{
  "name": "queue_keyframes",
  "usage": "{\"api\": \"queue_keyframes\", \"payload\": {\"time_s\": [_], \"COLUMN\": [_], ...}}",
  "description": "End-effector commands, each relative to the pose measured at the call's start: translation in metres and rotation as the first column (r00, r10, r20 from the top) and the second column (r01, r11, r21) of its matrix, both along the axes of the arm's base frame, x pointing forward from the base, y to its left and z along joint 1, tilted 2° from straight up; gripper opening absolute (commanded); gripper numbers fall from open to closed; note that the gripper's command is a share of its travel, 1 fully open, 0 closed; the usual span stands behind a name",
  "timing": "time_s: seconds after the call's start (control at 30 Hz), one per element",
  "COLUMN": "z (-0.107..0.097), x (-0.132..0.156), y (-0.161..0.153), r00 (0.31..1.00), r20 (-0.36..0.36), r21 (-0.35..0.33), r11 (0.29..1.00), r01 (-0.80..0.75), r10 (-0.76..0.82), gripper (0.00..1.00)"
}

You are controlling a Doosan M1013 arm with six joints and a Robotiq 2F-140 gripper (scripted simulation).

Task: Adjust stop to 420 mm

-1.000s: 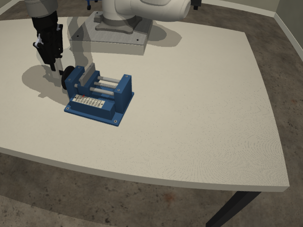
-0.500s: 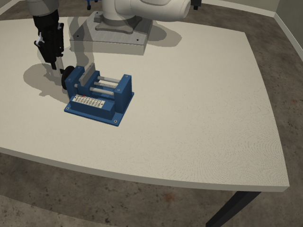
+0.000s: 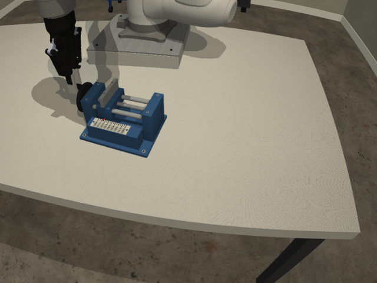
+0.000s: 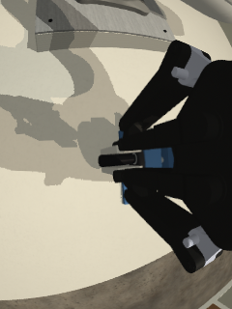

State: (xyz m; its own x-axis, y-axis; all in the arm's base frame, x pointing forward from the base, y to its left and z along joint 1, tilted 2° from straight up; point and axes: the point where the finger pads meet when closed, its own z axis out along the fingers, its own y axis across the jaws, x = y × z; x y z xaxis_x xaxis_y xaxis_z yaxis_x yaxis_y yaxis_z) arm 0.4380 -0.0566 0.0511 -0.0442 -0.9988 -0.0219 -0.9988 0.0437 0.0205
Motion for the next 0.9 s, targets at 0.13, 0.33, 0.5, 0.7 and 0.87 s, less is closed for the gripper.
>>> {"api": "queue_keyframes", "payload": {"time_s": [0.13, 0.33, 0.5, 0.7, 0.87], "z": [-0.008, -0.012, -0.014, -0.020, -0.025], "x": [-0.012, -0.016, -0.018, -0.021, -0.023], "y": [0.000, 0.000, 0.001, 0.001, 0.001], "r00": [1.000, 1.000, 1.000, 1.000, 1.000], "r20": [-0.006, -0.006, -0.006, -0.006, -0.006], "r21": [0.002, 0.002, 0.002, 0.002, 0.002], "r11": [1.000, 1.000, 1.000, 1.000, 1.000], "r01": [0.002, 0.002, 0.002, 0.002, 0.002], "r10": [-0.002, -0.002, -0.002, -0.002, -0.002], "gripper": [0.04, 0.04, 0.04, 0.04, 0.04]}}
